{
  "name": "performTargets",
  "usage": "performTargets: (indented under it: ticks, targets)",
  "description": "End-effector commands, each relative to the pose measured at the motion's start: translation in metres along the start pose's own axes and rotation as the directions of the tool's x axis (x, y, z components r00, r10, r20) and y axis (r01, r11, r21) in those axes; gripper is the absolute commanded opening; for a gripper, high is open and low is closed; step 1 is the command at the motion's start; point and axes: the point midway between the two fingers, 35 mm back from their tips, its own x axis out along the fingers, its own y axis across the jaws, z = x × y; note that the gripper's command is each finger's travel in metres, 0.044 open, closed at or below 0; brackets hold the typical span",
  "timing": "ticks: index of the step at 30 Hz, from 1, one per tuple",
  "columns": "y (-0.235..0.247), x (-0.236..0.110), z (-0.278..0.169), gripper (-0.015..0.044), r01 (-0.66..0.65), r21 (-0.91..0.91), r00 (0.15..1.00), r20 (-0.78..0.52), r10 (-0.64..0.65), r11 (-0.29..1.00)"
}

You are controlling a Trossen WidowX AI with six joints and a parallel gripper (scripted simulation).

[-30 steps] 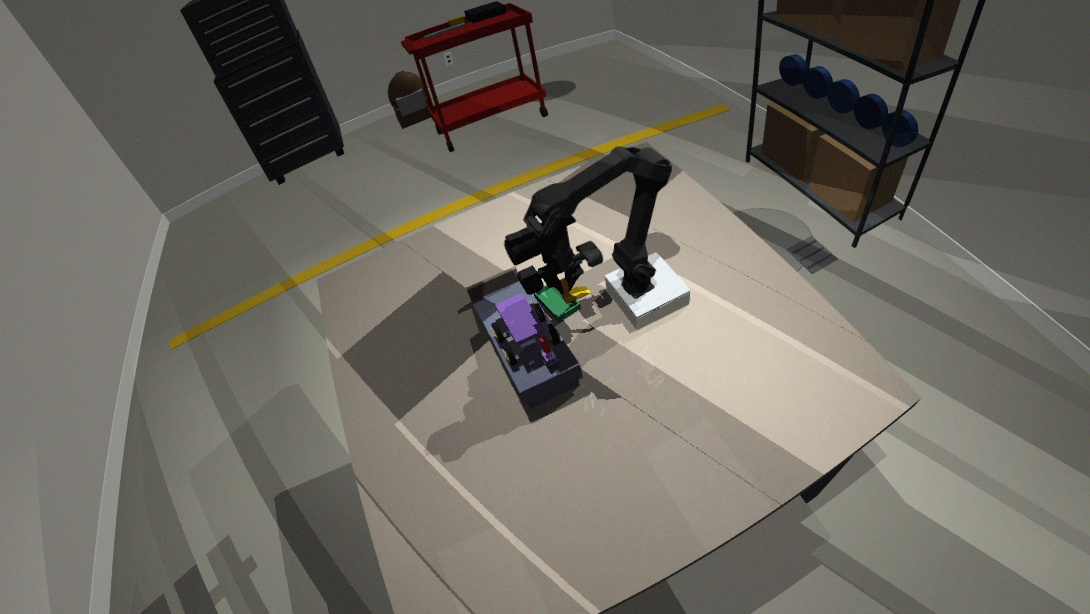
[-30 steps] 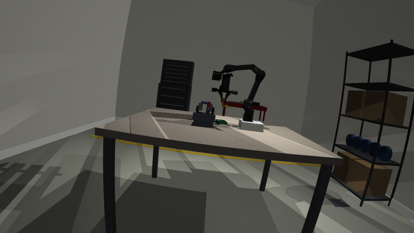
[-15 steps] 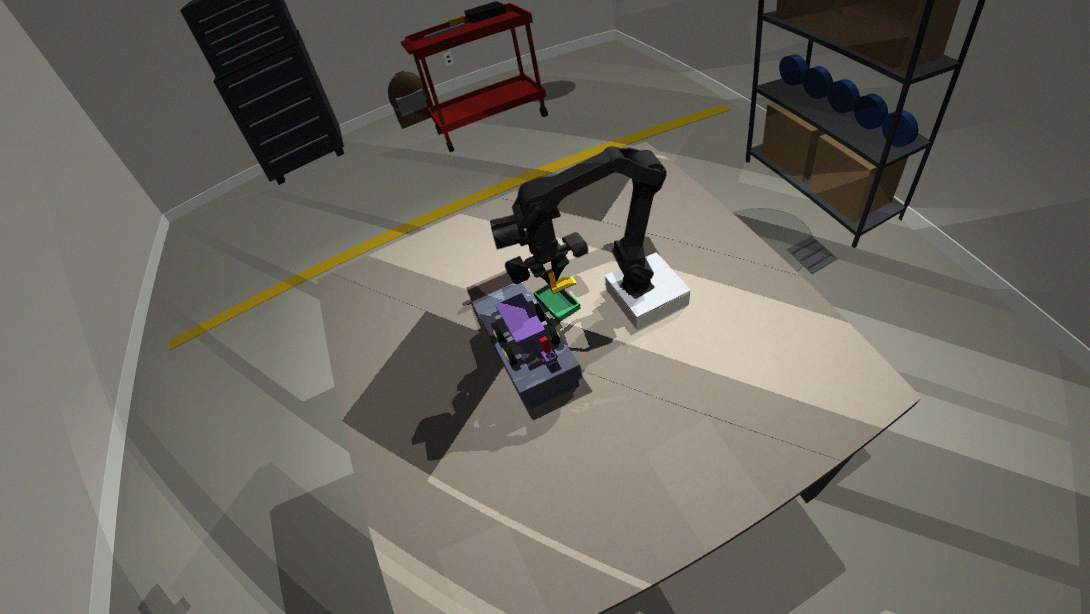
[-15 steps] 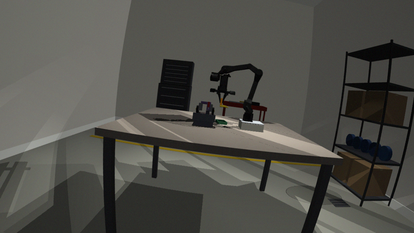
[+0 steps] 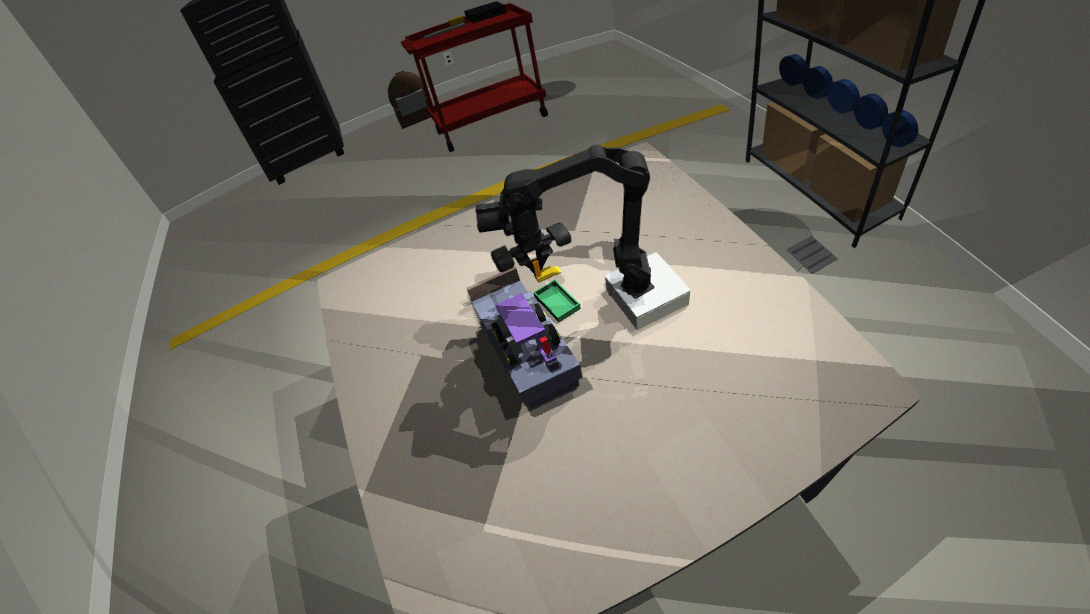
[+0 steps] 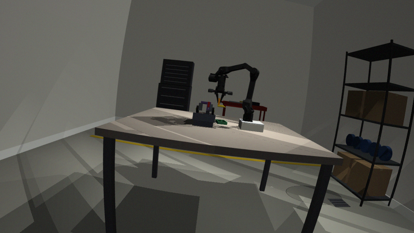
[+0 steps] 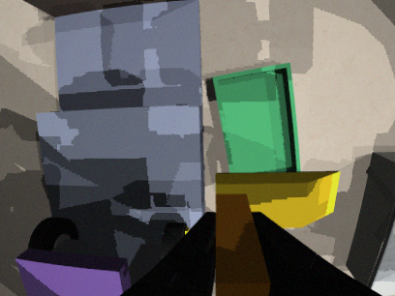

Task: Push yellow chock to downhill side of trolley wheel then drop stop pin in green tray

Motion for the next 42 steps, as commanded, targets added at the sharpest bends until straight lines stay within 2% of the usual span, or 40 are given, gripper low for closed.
performTargets:
  ticks: [1,8,21,31,42]
  targets:
    - [0.005,0.000,0.017,0.0000,-0.004,-0.003,1.000,0.006,0.004,1.000]
    - [0.009,0.000,0.032,0.0000,-0.003,0.044,1.000,0.004,0.003,0.999]
    - [0.009,0.000,0.034,0.0000,0.021,0.479,1.000,-0.028,-0.008,0.877]
    - [0.009,0.000,0.035,0.0000,0.046,0.759,0.999,-0.053,-0.009,0.650]
    - [0.009,0.000,0.036,0.0000,0.078,0.950,0.997,-0.080,-0.007,0.304]
